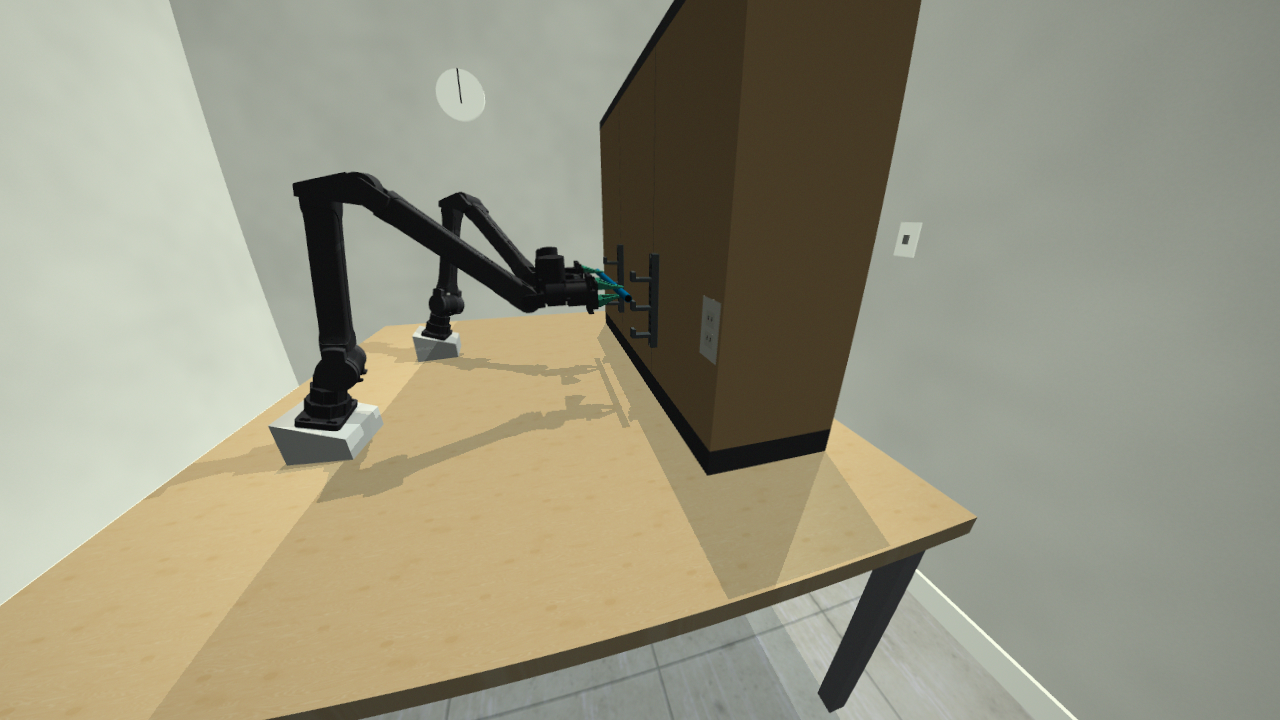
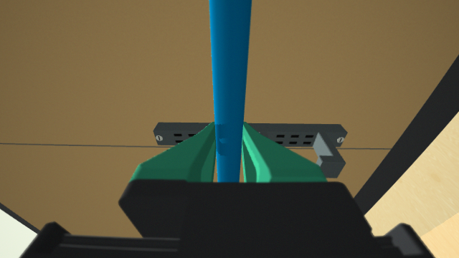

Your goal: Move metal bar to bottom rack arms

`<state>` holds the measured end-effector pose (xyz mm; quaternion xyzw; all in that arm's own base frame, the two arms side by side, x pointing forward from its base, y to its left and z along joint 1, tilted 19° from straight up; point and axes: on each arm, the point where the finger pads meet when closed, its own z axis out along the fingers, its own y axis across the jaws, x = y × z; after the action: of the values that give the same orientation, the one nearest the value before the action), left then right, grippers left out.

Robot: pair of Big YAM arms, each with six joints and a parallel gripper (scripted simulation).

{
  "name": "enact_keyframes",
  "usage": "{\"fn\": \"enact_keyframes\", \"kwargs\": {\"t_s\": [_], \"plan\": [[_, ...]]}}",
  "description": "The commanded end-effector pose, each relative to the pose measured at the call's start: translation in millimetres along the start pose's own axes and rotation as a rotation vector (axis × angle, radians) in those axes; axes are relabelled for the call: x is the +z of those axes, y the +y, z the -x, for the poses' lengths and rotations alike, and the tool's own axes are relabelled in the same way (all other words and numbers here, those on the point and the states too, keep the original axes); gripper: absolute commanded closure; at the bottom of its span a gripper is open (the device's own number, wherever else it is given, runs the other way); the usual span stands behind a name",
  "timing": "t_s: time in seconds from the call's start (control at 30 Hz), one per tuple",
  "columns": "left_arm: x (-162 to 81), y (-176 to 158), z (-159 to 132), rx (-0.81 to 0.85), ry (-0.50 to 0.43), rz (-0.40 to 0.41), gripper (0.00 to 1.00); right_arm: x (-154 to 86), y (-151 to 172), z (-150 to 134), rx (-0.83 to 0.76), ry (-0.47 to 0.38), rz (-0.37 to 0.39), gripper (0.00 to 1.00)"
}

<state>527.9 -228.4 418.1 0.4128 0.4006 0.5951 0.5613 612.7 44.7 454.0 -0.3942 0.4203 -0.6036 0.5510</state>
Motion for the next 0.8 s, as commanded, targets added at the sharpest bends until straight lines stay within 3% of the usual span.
{"fn": "enact_keyframes", "kwargs": {"t_s": [0.0, 0.77], "plan": [[-4.0, 32.0, -8.3, -0.053, 0.019, 0.061, 1.0, -4.6, -43.0, -3.4, 0.018, 0.013, -0.07, 1.0], [-34.4, 31.3, -8.4, -0.053, 0.019, 0.061, 1.0, -35.3, -43.8, -3.3, 0.018, 0.013, -0.07, 1.0]]}}
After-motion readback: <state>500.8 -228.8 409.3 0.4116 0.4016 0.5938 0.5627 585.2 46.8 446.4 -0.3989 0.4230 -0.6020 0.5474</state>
